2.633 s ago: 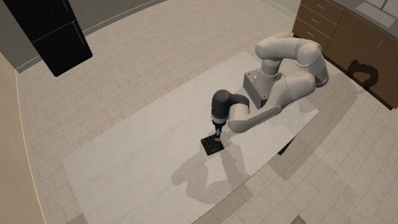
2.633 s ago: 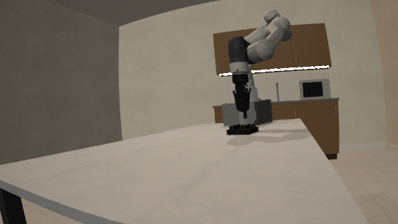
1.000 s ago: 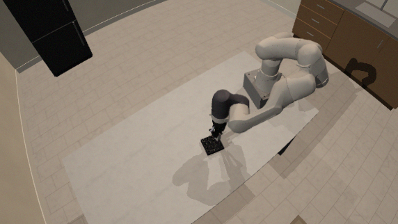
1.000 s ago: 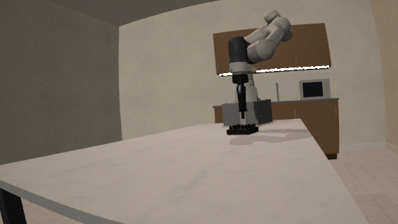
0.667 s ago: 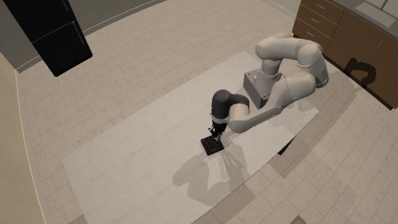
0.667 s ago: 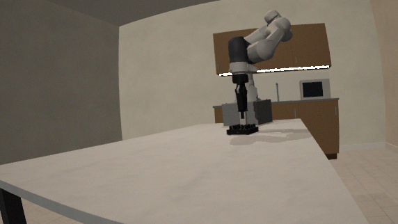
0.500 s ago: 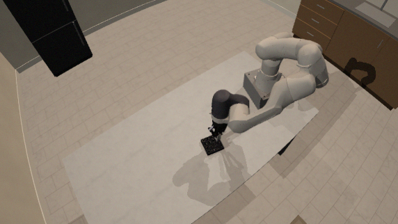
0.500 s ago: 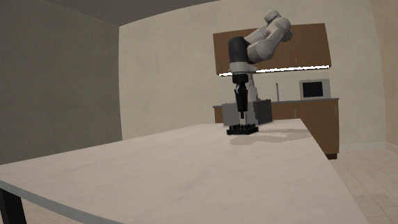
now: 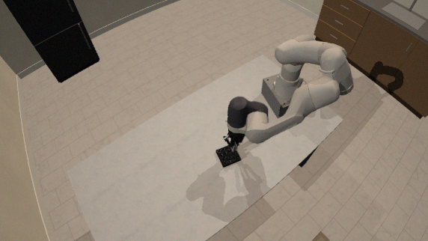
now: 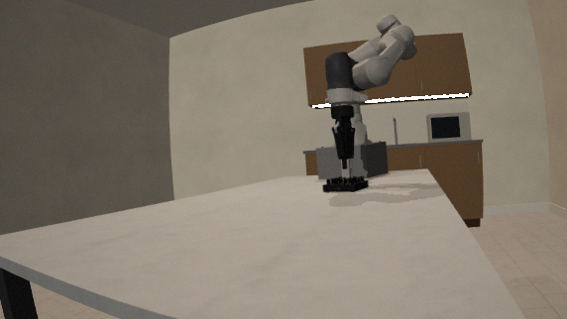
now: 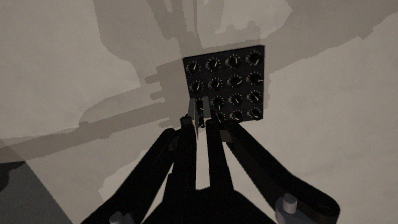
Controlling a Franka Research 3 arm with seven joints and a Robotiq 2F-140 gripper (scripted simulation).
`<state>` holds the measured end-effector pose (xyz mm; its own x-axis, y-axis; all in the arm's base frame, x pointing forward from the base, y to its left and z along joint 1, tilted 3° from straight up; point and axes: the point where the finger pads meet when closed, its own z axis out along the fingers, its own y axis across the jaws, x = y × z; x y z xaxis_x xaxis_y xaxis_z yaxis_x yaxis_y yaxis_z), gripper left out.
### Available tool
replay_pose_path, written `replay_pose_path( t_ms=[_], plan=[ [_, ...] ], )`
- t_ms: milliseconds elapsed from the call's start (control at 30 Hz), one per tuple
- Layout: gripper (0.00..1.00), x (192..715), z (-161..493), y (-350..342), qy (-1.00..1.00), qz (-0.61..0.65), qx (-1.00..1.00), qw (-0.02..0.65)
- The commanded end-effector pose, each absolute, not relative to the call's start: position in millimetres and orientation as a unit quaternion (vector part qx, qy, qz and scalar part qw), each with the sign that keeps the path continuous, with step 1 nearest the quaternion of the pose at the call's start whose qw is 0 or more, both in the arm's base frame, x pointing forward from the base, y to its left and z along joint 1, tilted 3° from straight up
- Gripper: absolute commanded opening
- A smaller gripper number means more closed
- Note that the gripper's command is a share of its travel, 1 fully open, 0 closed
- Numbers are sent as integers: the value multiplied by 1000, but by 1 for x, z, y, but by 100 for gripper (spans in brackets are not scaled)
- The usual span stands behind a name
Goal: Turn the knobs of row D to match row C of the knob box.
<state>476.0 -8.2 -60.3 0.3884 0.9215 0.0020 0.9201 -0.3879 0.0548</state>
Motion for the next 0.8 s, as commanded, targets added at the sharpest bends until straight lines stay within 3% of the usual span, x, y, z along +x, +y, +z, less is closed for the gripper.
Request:
replay_pose_path(
  t_ms=[0,533,567,767],
  plan=[
    [5,477,-61,-8,534,15,845,23],
    [5,477,-61,-8,534,15,845,23],
    [12,477,-61,-8,534,15,845,23],
    [12,477,-61,-8,534,15,845,23]
  ],
)
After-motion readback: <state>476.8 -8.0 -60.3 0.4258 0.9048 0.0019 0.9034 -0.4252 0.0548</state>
